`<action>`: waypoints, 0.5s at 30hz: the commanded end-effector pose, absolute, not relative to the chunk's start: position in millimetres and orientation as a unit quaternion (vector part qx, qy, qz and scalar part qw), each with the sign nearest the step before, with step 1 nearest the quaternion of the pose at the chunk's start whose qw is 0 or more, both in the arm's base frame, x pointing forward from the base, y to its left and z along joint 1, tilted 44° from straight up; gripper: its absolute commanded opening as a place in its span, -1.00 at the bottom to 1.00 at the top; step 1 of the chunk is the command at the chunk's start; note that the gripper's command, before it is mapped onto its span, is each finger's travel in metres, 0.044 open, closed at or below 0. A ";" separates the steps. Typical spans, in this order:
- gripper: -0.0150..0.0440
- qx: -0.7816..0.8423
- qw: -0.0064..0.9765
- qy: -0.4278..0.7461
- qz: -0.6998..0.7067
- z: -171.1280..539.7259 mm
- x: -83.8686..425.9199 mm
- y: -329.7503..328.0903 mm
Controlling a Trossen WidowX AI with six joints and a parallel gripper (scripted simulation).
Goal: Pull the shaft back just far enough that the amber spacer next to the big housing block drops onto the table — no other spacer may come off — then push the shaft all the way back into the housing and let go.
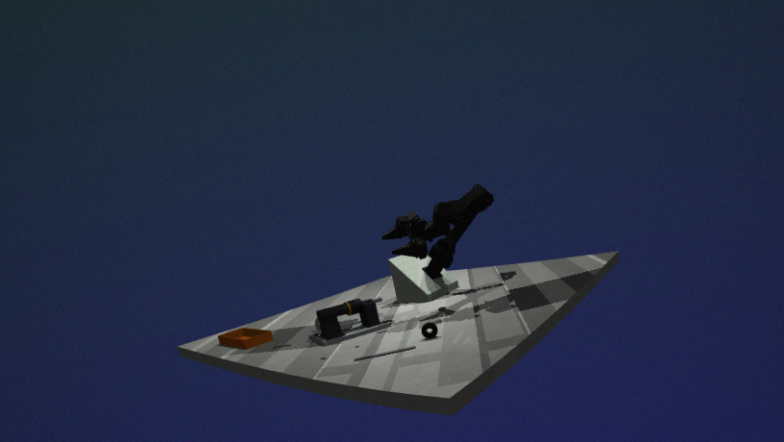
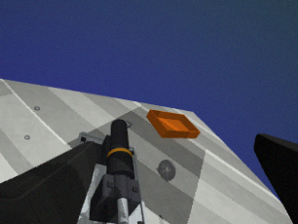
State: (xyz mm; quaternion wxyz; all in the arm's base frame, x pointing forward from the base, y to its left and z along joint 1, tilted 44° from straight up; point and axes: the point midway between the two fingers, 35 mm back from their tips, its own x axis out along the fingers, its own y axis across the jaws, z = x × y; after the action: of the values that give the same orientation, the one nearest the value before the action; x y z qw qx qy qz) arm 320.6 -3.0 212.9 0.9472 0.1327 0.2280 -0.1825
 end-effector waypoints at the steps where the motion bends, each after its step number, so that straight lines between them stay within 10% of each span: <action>1: 1.00 -0.226 0.917 0.328 0.028 152.5 334.3 10.7; 15: 1.00 -0.490 0.792 0.284 0.226 119.4 341.0 26.2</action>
State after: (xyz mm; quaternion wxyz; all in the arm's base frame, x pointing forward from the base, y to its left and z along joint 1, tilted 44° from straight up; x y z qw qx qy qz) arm 336.7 13.1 172.4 0.9304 -0.1983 0.3083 0.0069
